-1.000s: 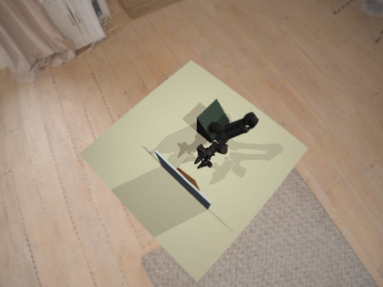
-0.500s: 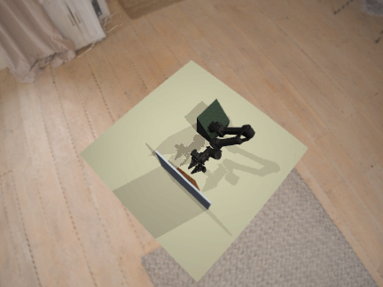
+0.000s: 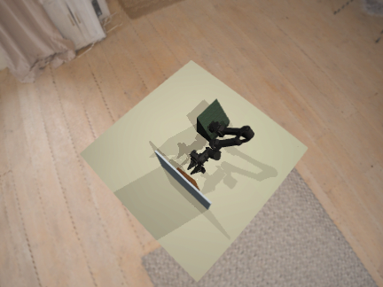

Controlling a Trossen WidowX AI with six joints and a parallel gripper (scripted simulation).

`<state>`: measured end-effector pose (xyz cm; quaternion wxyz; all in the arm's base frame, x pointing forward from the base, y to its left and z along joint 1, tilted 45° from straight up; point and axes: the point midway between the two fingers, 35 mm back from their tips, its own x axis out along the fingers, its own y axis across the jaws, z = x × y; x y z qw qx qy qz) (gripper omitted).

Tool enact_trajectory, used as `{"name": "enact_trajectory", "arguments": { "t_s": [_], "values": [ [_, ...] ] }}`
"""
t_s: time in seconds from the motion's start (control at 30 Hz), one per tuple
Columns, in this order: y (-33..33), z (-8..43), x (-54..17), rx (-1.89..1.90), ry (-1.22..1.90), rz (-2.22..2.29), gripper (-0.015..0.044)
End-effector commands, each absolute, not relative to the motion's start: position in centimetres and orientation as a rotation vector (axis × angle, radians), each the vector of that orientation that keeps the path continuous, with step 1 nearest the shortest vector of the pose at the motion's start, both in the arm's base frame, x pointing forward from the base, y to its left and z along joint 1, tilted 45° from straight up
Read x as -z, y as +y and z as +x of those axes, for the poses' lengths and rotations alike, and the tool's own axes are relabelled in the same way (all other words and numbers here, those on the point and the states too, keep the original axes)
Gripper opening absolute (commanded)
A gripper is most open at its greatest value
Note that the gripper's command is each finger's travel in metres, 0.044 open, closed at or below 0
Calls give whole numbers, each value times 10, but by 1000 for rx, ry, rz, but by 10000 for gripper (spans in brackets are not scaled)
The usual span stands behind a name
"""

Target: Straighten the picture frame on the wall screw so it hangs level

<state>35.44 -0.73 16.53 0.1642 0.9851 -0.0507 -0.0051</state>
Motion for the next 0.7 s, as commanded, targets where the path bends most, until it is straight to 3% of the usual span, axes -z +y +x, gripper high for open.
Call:
{"name": "enact_trajectory", "arguments": {
  "t_s": [0.0,0.67],
  "values": [
    [-7,360,-166,10,-137,2813,260],
    [-10,388,-166,8,-137,2813,260]
  ]
}}
